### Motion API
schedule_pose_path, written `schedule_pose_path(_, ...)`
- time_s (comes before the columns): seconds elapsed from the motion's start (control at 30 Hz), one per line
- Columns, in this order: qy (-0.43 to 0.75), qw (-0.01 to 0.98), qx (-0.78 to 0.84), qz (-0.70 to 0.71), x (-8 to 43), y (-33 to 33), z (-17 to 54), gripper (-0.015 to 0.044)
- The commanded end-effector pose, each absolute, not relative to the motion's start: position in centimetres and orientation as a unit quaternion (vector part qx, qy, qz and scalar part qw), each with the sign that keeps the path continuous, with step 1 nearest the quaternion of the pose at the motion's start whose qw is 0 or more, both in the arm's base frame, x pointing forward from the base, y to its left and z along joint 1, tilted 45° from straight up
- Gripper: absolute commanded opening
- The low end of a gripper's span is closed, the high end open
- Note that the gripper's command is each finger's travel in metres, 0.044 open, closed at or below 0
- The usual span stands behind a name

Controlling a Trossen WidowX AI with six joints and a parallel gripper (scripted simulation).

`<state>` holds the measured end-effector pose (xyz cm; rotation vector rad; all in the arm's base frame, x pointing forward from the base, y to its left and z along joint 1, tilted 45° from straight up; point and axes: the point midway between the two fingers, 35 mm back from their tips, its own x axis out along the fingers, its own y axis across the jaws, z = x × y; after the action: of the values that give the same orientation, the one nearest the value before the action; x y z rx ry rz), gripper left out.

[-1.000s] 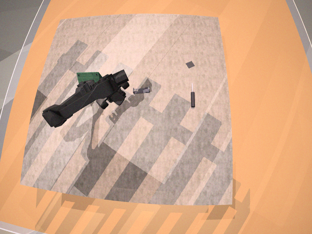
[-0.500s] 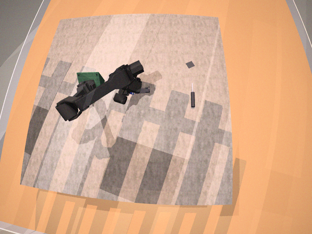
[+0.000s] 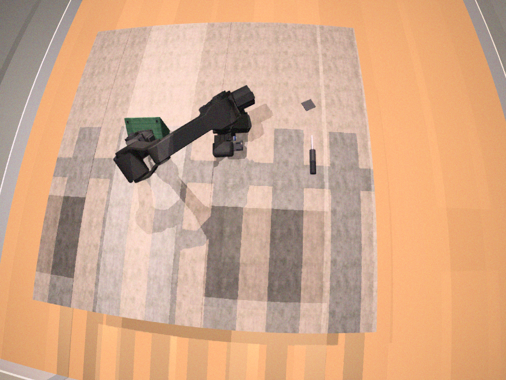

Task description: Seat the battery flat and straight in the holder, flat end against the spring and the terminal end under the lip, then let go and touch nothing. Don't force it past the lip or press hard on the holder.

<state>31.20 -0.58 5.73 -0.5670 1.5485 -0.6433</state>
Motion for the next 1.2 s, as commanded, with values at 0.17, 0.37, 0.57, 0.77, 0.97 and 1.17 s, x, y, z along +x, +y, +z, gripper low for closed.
schedule_pose_path(0.17,0.67,0.644,-0.259,-0.264,31.8,-0.7,5.1,0.0059)
schedule_pose_path(0.37,0.65,0.666,-0.265,-0.253,32.0,-1.4,4.2,0.0059)
schedule_pose_path(0.57,0.63,0.685,-0.271,-0.244,32.0,-2.0,3.6,0.0059)
schedule_pose_path(0.77,0.61,0.704,-0.277,-0.236,32.0,-2.7,3.1,0.0059)
schedule_pose_path(0.97,0.595,0.717,-0.281,-0.23,31.9,-3.3,2.8,0.0059)
schedule_pose_path(1.17,0.589,0.723,-0.282,-0.226,31.9,-3.3,2.7,0.0059)
